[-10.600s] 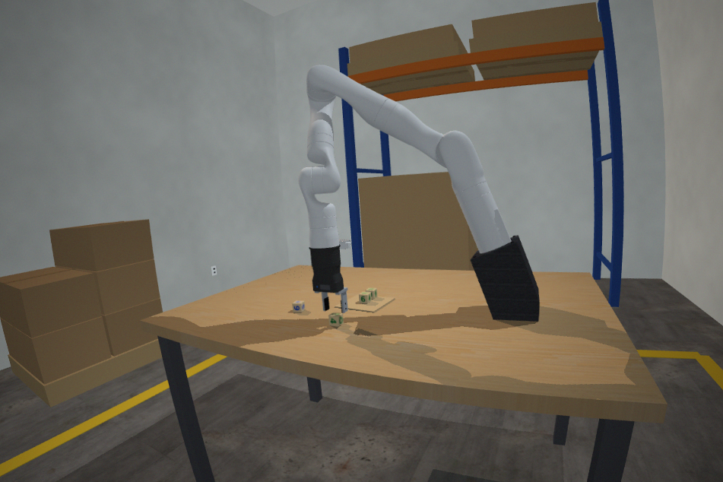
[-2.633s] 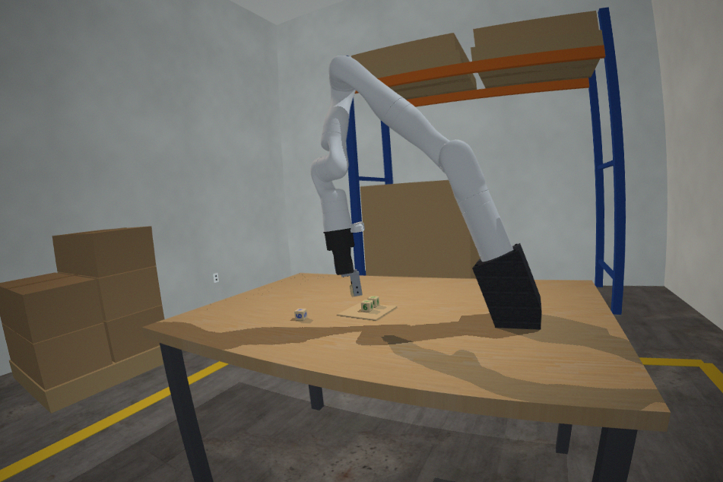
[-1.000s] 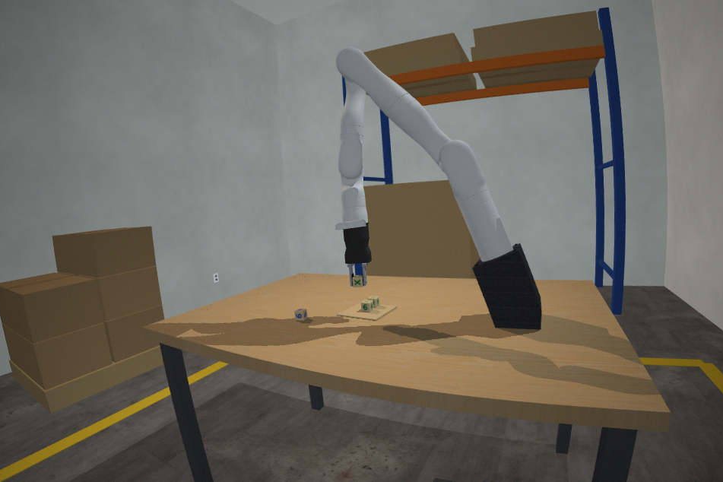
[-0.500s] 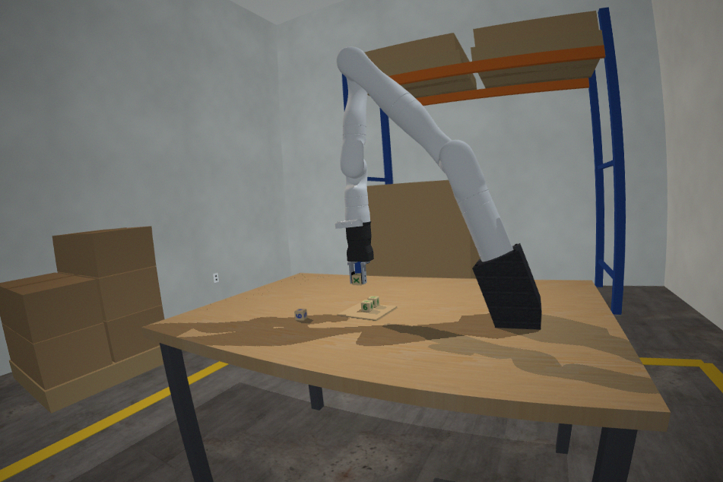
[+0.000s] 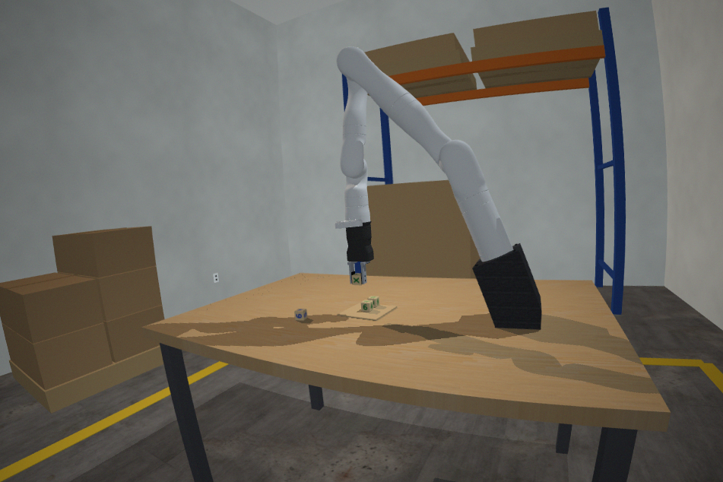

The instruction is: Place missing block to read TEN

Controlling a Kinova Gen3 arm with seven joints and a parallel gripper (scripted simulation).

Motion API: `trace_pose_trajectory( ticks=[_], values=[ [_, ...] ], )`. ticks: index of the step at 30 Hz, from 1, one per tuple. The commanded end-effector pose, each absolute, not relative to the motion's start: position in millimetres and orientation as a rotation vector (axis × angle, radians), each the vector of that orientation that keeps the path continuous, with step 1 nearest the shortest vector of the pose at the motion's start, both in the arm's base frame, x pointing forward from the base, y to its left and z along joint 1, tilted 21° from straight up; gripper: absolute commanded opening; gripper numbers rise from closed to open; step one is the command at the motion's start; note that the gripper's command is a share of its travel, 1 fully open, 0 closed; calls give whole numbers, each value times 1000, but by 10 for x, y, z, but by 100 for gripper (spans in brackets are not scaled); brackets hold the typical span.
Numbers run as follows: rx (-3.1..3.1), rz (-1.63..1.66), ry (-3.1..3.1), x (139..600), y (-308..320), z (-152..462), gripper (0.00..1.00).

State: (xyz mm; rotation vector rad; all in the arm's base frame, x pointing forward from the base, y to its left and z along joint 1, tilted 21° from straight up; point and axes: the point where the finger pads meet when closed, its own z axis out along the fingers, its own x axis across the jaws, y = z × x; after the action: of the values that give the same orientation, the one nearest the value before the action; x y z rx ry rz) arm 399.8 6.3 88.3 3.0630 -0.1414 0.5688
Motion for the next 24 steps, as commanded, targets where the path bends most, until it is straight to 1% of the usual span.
trace_pose_trajectory(
  ticks=[1,12,24],
  values=[
    [3063,578,-169,4006,59,897,57],
    [3063,579,-170,4053,49,783,57],
    [3065,585,-168,4273,38,284,57]
  ],
)
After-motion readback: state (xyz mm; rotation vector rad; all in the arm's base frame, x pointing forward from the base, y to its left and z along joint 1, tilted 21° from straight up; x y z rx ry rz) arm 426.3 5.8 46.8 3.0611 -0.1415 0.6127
